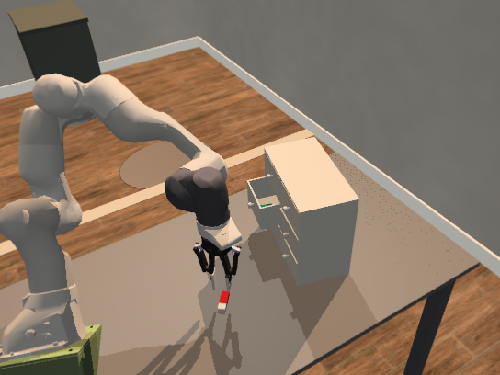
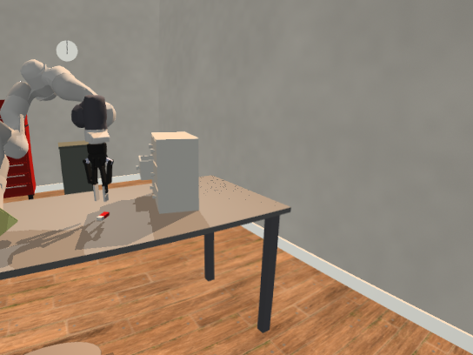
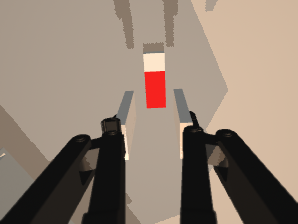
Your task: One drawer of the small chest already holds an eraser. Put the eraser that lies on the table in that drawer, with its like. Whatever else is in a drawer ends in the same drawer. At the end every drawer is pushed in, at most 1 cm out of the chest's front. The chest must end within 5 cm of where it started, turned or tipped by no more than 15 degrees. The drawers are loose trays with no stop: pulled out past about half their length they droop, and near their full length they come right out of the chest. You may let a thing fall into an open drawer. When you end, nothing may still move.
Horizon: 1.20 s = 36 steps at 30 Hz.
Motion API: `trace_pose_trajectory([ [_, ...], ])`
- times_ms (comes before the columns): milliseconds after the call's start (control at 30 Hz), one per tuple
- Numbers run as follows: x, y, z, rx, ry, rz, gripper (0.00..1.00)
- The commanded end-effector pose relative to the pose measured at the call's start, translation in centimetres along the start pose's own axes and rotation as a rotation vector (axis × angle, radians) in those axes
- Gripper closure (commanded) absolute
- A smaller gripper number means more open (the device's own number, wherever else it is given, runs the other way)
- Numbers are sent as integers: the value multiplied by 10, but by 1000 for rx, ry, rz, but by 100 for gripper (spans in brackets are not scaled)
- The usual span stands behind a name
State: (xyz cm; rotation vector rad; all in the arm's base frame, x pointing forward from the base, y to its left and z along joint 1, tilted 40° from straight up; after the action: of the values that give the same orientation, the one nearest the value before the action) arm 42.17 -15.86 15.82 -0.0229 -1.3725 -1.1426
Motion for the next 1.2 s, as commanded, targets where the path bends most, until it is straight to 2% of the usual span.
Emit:
trace_pose_trajectory([
  [0,-4,-2,0,3,0,0,77],
  [267,-15,-2,0,3,0,0,77],
  [733,-48,-2,0,3,0,0,77],
  [1167,-53,-2,0,3,0,0,77],
])
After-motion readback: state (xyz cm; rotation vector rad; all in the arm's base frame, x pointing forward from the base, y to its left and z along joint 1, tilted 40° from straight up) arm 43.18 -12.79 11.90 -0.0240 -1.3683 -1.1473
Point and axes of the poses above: the point where the finger pads meet when closed, its own x axis back along the fingers, its own z axis across the jaws, y = z × x, the point moved 10 cm from there along x, back along the fingers, and after that the axes turned 7 degrees about -x, right-handed, at the moved point
